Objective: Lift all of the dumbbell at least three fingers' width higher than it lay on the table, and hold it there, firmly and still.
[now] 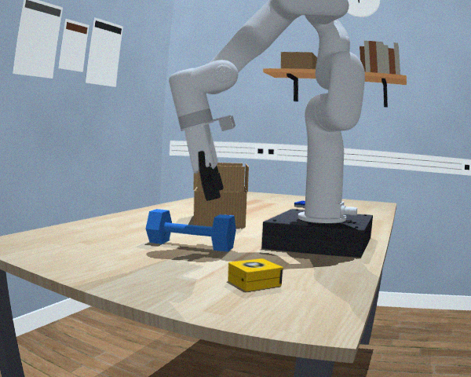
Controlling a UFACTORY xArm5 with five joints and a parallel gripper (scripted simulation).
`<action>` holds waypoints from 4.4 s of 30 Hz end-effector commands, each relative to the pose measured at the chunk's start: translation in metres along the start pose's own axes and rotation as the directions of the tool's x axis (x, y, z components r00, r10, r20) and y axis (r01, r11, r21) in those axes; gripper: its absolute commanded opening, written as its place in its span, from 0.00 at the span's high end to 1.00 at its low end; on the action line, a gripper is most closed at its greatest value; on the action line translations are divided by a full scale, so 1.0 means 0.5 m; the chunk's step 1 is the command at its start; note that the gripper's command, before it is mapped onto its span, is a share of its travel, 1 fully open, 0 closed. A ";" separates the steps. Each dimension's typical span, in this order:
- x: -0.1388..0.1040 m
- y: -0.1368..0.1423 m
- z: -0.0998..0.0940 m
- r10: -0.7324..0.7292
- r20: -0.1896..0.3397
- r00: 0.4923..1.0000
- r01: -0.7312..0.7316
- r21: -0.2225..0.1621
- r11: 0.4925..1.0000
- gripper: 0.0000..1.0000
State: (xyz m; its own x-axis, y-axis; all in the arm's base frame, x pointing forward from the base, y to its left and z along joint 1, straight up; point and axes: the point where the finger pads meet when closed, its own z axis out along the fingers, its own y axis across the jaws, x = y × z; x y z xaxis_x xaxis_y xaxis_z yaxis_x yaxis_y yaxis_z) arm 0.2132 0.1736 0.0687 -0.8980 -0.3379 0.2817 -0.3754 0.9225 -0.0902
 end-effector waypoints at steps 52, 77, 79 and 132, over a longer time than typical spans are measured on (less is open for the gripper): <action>-0.162 -0.016 0.152 0.199 0.263 0.944 -0.166 -0.142 0.976 1.00; -0.160 -0.016 0.142 0.199 0.263 0.944 -0.166 -0.142 0.976 1.00; -0.159 -0.017 0.137 0.199 0.263 0.944 -0.166 -0.142 0.976 1.00; -0.092 -0.038 -0.087 0.199 0.263 0.944 -0.166 -0.143 0.976 1.00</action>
State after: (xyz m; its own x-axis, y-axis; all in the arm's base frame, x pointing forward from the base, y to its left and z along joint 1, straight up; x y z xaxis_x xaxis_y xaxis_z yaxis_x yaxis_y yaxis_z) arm 0.2710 0.1792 0.0946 -0.9828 -0.1845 -0.0004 -0.1845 0.9828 0.0002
